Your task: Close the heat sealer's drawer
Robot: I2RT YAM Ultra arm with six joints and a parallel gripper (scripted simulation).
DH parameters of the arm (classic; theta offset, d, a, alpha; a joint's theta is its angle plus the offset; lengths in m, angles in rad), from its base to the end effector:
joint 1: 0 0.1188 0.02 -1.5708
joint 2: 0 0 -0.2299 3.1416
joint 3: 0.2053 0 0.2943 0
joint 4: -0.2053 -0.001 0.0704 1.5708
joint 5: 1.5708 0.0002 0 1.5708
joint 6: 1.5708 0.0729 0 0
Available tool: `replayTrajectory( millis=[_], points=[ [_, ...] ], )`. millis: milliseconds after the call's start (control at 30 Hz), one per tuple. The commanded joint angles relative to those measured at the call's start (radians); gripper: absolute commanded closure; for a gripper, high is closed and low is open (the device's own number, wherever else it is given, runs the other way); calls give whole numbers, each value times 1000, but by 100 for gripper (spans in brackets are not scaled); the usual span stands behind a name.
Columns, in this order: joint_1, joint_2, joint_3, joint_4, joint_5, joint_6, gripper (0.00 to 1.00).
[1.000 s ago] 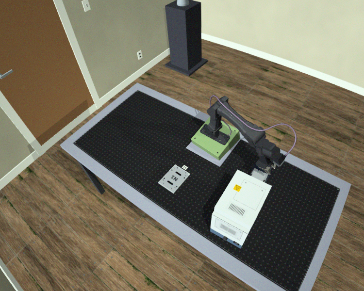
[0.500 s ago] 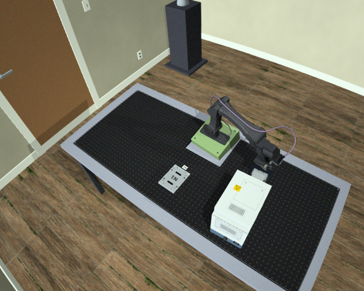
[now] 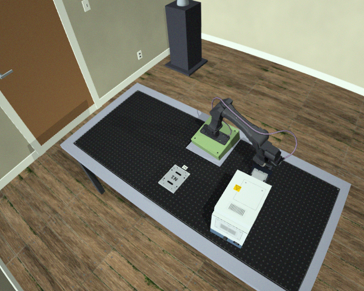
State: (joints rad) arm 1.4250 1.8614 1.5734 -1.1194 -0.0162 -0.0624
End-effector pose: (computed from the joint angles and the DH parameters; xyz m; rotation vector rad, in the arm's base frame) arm 0.0563 0.3983 0.1733 -2.0460 2.2212 0.1747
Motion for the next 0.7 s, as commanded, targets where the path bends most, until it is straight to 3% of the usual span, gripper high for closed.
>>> replayTrajectory(
  millis=[0, 67, 133, 233, 267, 333, 367, 467, 633, 667],
  points=[
    [30, -56, -74, 19, -15, 18, 55],
    [33, 9, 0, -69, -25, 23, 55],
    [36, 35, 24, -120, -34, 26, 55],
    [39, 27, 5, -113, -34, 29, 55],
    [41, -16, -56, -104, -35, 31, 55],
    [49, -39, -101, -59, -35, 38, 55],
    [51, -33, -94, -100, -46, 38, 55],
    [105, -49, -80, -105, 13, 43, 55],
    [140, -53, -86, -113, 24, 69, 55],
    [156, -2, -52, -113, 54, 71, 55]
  ],
)
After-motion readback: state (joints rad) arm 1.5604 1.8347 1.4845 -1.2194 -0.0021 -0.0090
